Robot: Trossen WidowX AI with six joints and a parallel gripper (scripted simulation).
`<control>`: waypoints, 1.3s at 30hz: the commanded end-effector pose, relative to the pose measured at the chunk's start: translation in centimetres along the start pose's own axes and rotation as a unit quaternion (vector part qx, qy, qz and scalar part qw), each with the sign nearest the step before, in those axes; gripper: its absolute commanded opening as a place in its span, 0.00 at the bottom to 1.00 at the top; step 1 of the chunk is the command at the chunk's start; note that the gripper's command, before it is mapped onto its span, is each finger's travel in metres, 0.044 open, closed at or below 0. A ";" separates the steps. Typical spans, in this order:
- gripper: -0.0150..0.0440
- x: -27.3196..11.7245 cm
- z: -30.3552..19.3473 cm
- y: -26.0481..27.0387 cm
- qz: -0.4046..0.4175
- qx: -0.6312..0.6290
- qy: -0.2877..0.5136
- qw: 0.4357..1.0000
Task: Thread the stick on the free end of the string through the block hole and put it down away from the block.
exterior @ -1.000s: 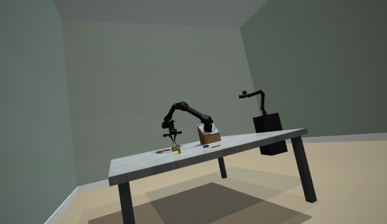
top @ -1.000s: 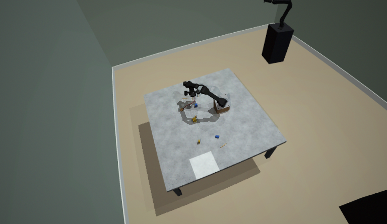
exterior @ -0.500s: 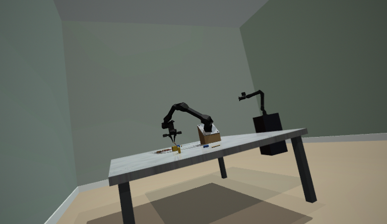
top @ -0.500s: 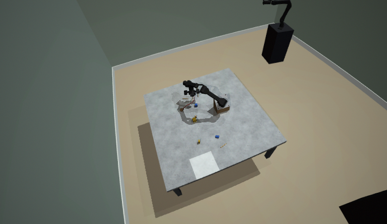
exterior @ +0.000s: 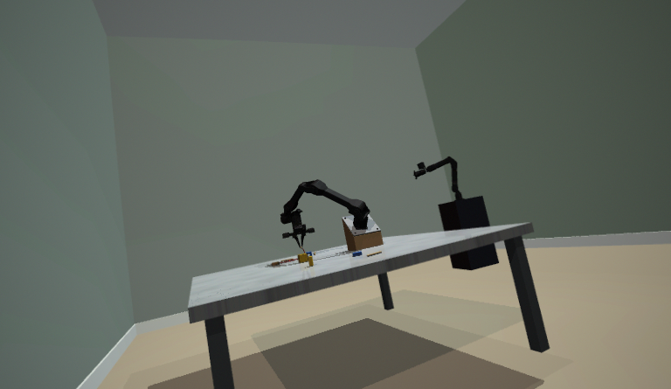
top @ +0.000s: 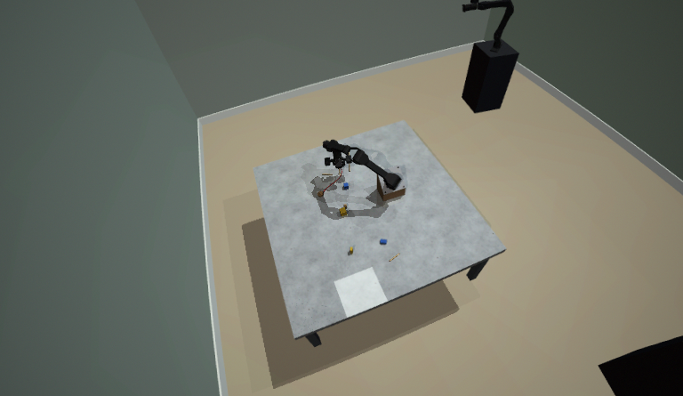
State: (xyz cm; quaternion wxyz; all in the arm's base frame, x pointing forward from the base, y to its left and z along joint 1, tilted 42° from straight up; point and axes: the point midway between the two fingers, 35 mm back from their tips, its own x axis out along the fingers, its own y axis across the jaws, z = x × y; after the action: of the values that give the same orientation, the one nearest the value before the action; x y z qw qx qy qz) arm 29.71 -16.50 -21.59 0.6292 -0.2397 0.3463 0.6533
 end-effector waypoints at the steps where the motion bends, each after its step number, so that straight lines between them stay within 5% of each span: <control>1: 0.25 -0.3 -0.8 -0.1 -0.003 -0.001 0.003 1.000; 39: 0.25 0.6 -3.6 0.7 -0.003 -0.004 0.005 1.000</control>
State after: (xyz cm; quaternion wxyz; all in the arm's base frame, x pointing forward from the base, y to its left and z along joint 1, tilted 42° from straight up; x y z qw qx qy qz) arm 28.80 -19.05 -24.15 0.6297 -0.2448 0.3455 0.6513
